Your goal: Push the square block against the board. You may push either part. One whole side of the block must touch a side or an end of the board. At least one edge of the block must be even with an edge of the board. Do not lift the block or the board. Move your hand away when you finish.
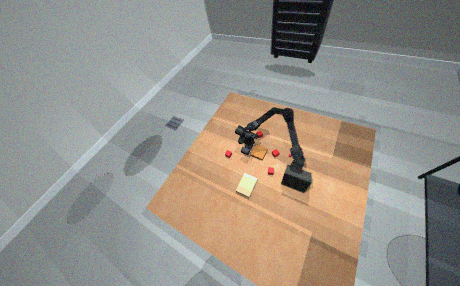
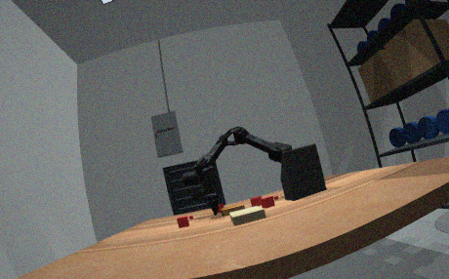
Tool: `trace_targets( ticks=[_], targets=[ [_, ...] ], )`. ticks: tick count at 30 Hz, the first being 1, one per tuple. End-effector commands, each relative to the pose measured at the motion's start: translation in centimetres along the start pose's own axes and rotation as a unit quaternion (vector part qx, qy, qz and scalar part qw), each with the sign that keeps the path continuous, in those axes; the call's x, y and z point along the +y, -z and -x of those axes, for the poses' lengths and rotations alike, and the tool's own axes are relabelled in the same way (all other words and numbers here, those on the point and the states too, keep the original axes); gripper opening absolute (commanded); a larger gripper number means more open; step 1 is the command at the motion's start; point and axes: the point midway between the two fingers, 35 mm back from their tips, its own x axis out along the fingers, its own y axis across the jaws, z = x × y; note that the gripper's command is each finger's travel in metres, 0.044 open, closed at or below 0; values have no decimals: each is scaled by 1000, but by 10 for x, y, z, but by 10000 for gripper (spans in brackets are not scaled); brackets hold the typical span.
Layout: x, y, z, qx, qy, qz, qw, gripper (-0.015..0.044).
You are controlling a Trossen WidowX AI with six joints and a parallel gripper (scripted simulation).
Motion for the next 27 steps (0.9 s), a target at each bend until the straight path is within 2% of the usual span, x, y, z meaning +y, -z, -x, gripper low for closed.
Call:
trace_targets(
  ticks=[1, 19, 24, 27],
  targets=[
    [2, -7, -1, 1, -1, 2, 1000, 0],
    [2, -35, -1, 0, -1, 1, 1000, 0],
    [0, -30, 51, 0, -3, 2, 1000, 0],
    [0, -30, 54, 0, -3, 1, 1000, 0]
  ],
)
